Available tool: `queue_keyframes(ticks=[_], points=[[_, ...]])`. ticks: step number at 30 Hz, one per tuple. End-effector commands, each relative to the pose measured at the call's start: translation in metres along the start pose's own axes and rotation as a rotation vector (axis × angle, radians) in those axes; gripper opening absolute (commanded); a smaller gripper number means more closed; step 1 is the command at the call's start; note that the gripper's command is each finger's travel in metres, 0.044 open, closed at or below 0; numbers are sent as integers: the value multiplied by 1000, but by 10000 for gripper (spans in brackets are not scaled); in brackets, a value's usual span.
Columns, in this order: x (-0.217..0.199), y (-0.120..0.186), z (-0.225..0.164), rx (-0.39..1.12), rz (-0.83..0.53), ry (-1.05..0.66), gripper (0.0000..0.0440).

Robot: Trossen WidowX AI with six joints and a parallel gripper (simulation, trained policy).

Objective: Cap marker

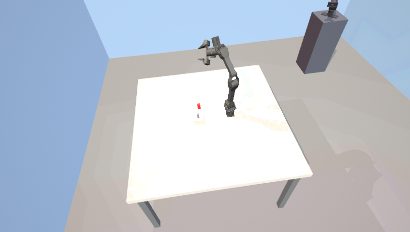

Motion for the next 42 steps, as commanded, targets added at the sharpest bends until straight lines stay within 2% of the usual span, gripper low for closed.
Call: queue_keyframes(ticks=[1,6,8,42], points=[[-1,-2,1,-1,-11,-3,375],[-9,-13,3,-2,-72,-16,245],[-13,-17,4,-2,-98,-19,210],[-73,-89,16,-21,-511,14,271]])
Point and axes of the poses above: the point midway between the two fingers, 35 mm back from their tips, its own y axis back along the fingers, its own x axis across the jaws, z = x × y, the point moved 8 cm from there along y, back along the fingers, and after that the axes turned 7 degrees about y, right-handed, at the moved point
